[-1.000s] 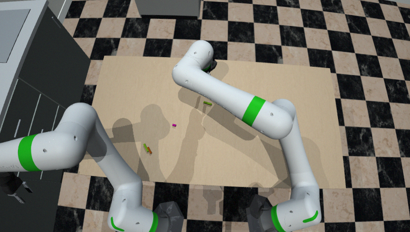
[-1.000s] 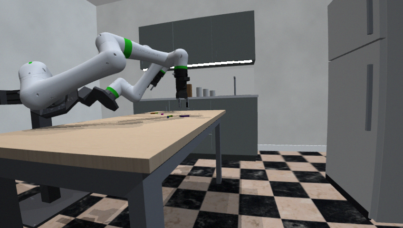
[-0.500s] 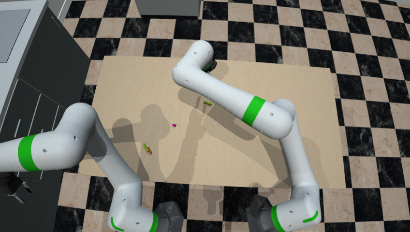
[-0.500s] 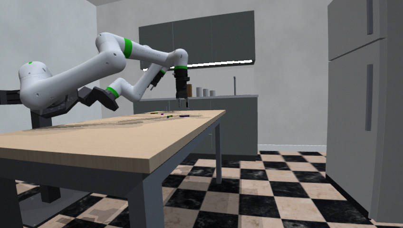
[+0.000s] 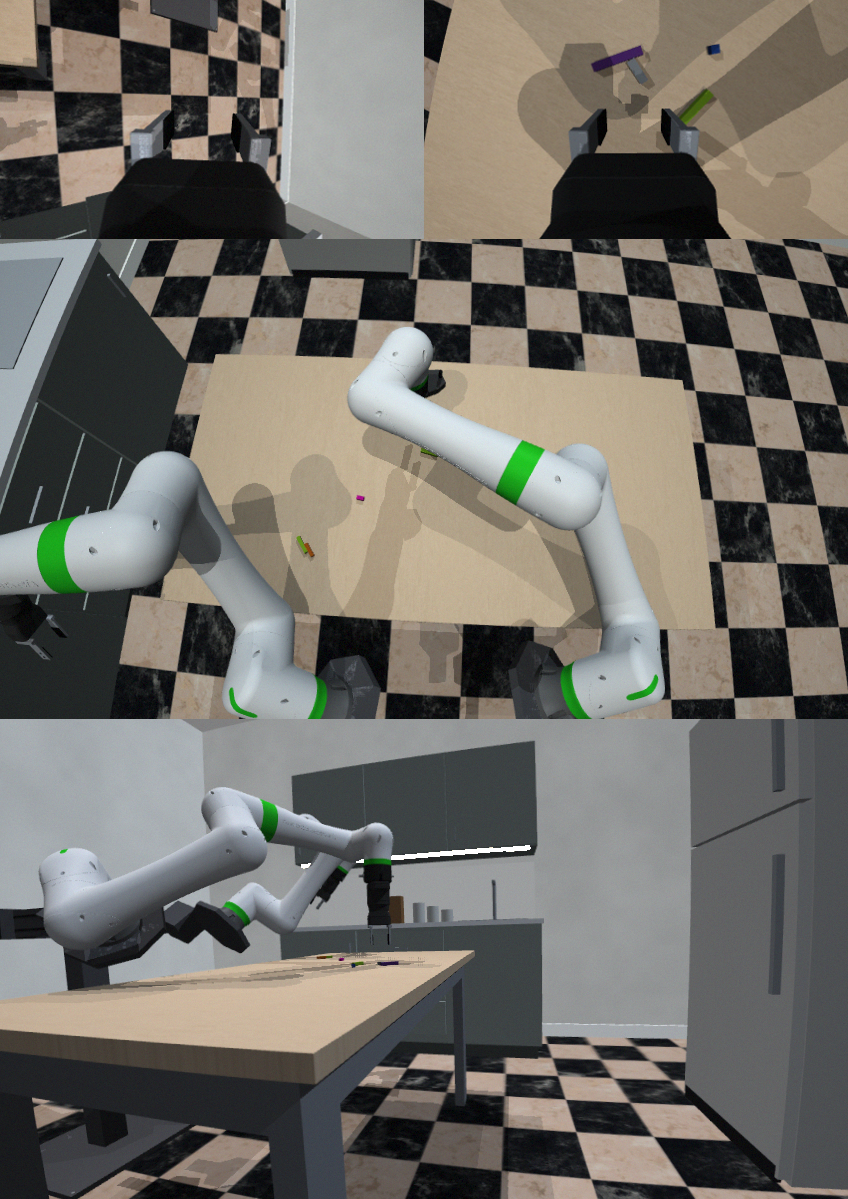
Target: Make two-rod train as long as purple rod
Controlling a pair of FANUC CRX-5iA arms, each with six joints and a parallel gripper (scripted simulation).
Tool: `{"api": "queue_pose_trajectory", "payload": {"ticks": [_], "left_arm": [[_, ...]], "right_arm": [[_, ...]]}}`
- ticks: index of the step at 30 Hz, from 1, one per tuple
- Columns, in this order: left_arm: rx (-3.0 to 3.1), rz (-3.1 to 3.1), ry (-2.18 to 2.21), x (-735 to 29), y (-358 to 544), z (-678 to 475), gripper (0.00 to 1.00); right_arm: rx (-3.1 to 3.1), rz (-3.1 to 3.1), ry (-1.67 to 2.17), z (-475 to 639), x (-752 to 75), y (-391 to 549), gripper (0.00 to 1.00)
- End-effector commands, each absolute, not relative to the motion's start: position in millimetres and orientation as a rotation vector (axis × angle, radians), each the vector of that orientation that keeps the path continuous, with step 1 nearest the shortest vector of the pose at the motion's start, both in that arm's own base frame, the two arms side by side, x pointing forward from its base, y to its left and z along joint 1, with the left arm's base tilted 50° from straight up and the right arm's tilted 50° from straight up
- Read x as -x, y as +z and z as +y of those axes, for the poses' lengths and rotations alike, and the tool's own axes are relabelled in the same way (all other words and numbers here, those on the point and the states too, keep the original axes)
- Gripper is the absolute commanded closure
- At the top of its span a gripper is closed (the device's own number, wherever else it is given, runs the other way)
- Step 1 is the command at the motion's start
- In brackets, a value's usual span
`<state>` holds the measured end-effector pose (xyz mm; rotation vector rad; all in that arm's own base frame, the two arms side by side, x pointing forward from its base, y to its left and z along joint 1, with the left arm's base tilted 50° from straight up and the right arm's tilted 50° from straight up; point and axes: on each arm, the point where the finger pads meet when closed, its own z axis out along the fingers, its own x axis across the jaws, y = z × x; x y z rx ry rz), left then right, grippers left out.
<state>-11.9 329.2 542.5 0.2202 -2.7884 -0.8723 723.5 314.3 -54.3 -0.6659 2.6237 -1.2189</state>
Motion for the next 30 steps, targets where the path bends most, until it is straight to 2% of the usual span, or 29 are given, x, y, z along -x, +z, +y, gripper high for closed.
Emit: {"api": "queue_pose_trajectory", "payload": {"ticks": [1, 30], "left_arm": [[-0.220, -2.788, -0.874, 11.9, 543.1, 329.0, 0.00], [-0.220, -2.788, -0.874, 11.9, 543.1, 329.0, 0.00]], "right_arm": [[0.442, 2.606, -1.165, 318.1, -711.0, -63.0, 0.00], [-0.605, 2.362, -0.841, 336.9, -646.0, -115.9, 0.00]]}}
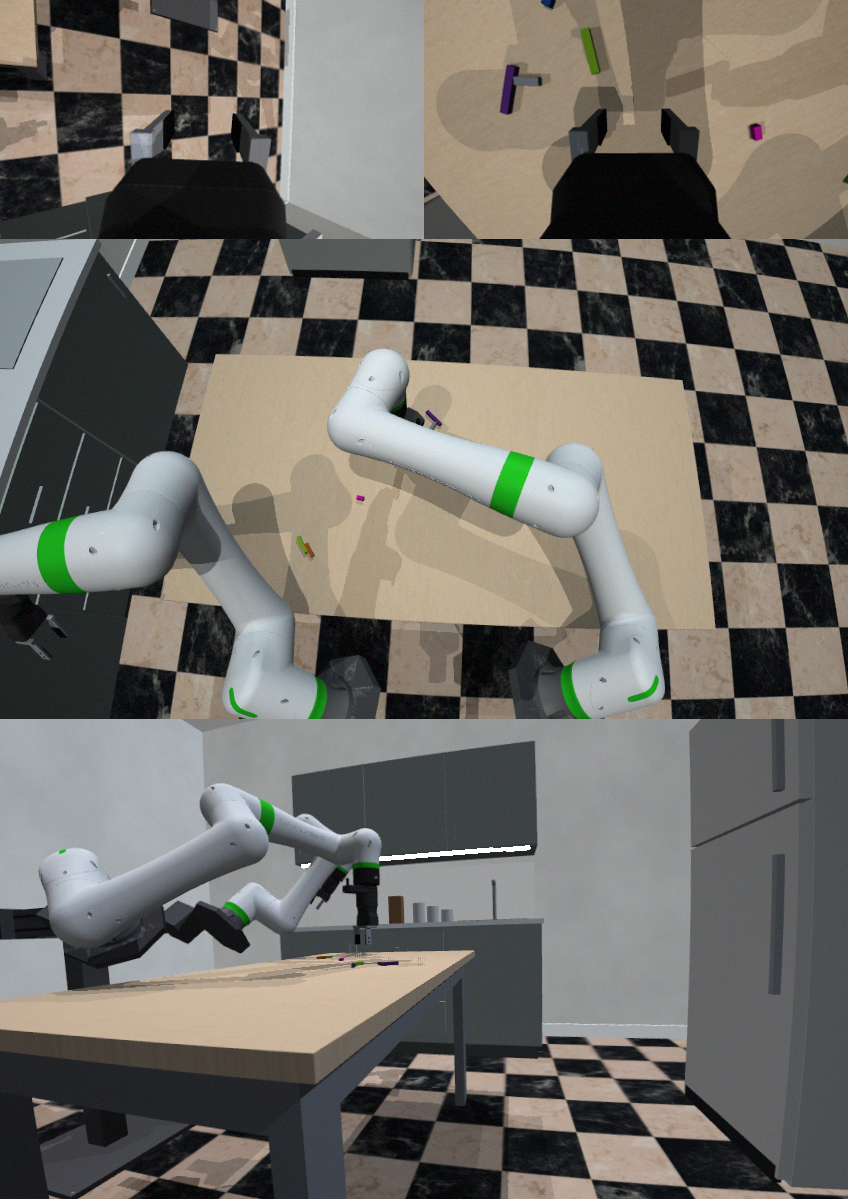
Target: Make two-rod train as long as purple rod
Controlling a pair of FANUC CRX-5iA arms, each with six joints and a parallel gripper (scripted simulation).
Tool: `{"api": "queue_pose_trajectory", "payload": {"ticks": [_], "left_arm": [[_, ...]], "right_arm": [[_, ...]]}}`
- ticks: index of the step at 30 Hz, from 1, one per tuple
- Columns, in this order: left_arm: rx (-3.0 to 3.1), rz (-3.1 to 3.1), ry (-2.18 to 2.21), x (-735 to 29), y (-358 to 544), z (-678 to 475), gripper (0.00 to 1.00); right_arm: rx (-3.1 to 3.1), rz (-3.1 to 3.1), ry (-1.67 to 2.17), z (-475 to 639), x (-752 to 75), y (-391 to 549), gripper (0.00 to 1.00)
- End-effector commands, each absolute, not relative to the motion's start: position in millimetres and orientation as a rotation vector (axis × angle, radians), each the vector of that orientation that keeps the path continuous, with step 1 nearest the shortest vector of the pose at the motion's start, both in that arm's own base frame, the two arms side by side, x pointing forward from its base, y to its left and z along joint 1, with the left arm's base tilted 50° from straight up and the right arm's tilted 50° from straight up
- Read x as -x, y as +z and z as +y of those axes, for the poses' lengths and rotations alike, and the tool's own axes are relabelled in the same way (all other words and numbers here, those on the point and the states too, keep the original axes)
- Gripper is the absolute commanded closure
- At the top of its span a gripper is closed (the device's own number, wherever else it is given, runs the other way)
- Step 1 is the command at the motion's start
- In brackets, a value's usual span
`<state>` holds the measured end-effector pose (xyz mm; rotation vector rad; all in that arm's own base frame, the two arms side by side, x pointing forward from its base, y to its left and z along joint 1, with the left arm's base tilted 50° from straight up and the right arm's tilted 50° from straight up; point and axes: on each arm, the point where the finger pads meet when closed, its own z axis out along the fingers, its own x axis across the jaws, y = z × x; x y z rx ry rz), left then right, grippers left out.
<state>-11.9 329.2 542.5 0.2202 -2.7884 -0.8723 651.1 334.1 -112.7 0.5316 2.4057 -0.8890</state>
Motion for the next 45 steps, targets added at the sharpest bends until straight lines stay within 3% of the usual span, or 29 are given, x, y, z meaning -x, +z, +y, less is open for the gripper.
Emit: {"api": "queue_pose_trajectory", "payload": {"ticks": [1, 30, 45], "left_arm": [[-0.220, -2.788, -0.874, 11.9, 543.1, 329.0, 0.00], [-0.220, -2.788, -0.874, 11.9, 543.1, 329.0, 0.00], [-0.220, -2.788, -0.874, 11.9, 543.1, 329.0, 0.00]], "right_arm": [[-0.706, 2.315, -0.801, 339.1, -639.2, -122.0, 0.00], [-1.548, 1.704, -0.379, 362.0, -579.6, -180.7, 0.00], [-1.598, 1.650, -0.347, 363.5, -576.0, -184.7, 0.00]]}}
